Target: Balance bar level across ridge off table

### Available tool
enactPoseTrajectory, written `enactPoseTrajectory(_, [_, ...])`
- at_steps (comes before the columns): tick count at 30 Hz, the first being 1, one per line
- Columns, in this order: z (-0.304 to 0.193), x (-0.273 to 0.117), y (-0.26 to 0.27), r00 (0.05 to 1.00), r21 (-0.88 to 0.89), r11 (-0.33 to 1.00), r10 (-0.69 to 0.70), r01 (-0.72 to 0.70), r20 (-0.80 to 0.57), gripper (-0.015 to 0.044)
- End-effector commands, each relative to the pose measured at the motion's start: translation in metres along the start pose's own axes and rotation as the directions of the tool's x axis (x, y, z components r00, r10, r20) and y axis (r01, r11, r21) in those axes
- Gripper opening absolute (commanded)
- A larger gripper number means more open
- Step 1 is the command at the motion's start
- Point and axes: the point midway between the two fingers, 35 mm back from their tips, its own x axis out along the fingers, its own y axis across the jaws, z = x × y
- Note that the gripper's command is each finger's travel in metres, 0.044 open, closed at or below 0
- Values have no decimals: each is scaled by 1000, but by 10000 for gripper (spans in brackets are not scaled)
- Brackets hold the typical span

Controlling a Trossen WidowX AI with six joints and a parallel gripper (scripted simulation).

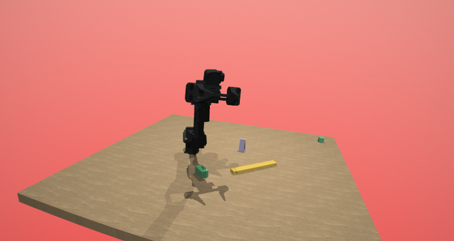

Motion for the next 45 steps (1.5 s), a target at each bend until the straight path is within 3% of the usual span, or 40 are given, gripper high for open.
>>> enactPoseTrajectory(1, [2,-1,-1,1000,-3,1000,-1,1,4,374])
enactPoseTrajectory(4, [27,-15,-8,998,-39,999,-19,21,55,315])
enactPoseTrajectory(13, [101,-63,-43,966,-208,966,-104,155,239,315])
enactPoseTrajectory(22, [160,-114,-65,899,-409,849,-156,334,409,315])
enactPoseTrajectory(30, [220,-175,-76,791,-568,603,-187,560,582,315])
enactPoseTrajectory(37, [276,-244,-62,630,-550,349,-180,759,755,315])
enactPoseTrajectory(45, [312,-302,-42,515,-519,3,-116,855,849,315])
